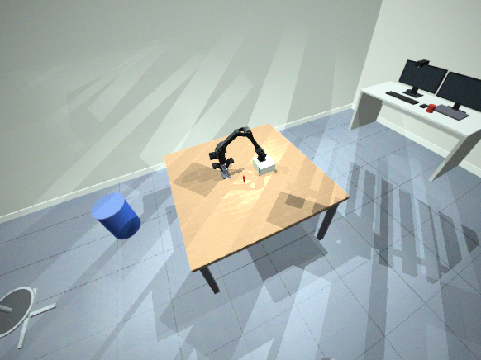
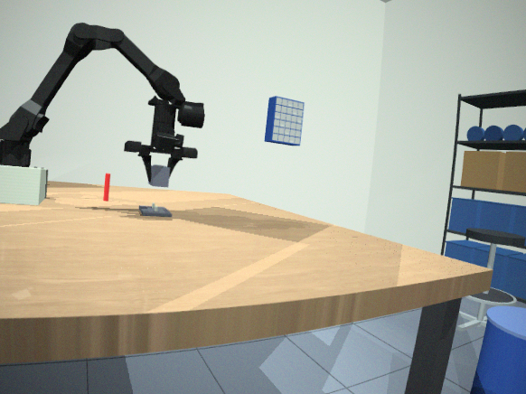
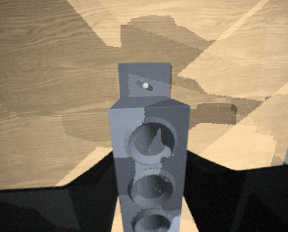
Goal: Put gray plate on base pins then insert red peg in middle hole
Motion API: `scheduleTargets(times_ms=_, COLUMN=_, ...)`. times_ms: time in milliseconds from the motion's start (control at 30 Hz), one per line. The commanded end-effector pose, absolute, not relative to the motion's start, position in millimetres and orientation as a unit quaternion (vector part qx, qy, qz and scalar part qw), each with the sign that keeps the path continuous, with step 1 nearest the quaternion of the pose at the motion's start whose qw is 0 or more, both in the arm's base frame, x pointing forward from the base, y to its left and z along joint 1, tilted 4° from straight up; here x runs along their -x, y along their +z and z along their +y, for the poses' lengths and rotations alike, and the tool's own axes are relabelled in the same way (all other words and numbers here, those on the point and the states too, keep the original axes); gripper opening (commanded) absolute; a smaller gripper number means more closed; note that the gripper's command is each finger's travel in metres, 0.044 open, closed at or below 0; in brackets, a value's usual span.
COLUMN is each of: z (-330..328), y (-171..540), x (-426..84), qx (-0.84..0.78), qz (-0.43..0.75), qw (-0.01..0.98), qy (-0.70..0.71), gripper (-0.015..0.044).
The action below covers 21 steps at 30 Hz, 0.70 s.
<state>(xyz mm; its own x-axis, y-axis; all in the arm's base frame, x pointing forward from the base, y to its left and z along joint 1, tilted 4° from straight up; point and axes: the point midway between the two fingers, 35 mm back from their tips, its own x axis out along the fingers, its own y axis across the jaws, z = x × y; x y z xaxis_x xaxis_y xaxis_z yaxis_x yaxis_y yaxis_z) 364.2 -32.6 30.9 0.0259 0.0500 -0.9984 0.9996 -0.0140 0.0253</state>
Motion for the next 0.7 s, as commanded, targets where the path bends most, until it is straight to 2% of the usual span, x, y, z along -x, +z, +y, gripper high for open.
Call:
scheduleTargets(times_ms=0, z=-44, y=23, x=-361, qx=-0.524, qz=0.503, qw=0.487, qy=-0.485, gripper=0.0)
scheduleTargets(times_ms=667, z=-59, y=13, x=-358, qx=-0.526, qz=0.501, qw=0.484, qy=-0.487, gripper=0.0)
